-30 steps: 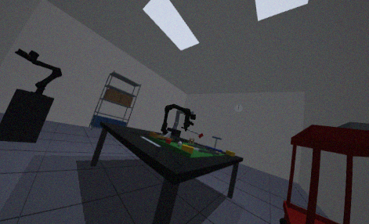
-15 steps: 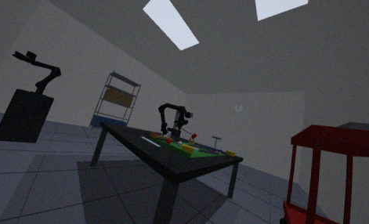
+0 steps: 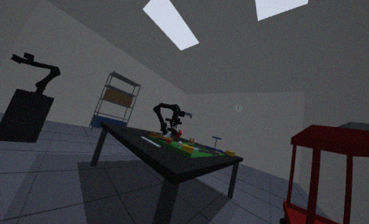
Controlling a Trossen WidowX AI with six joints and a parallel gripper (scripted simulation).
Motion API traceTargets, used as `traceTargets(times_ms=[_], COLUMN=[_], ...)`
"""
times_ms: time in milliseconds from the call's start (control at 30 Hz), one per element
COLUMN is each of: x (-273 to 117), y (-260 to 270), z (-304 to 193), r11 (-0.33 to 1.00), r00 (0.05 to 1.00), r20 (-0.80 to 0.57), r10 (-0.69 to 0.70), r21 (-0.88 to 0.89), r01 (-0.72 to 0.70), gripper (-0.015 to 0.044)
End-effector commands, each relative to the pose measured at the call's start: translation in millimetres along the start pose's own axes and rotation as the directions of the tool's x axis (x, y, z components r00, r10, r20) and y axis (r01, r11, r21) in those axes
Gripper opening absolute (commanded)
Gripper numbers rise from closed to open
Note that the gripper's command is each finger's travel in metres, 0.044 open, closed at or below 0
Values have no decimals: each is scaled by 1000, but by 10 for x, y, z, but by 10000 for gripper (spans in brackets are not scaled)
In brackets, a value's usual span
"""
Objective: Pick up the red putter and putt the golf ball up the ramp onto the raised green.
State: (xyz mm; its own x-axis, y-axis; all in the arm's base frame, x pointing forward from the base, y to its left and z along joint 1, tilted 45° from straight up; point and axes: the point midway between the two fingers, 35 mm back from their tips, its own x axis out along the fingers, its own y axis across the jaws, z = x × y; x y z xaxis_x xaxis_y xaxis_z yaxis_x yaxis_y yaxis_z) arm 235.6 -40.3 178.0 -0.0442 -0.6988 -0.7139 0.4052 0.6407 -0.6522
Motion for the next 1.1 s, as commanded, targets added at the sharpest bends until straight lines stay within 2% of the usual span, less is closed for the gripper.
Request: traceTargets(times_ms=[0,400,1067], x=[5,375,646], y=[-38,-44,-50], z=[-6,-5,-8], r11=[1000,995,994], r00=[1000,1000,1000], r20=[4,-11,-11], r10=[-10,-17,-18], r21=[25,98,103], r01=[10,18,19], gripper=[0,0,0])
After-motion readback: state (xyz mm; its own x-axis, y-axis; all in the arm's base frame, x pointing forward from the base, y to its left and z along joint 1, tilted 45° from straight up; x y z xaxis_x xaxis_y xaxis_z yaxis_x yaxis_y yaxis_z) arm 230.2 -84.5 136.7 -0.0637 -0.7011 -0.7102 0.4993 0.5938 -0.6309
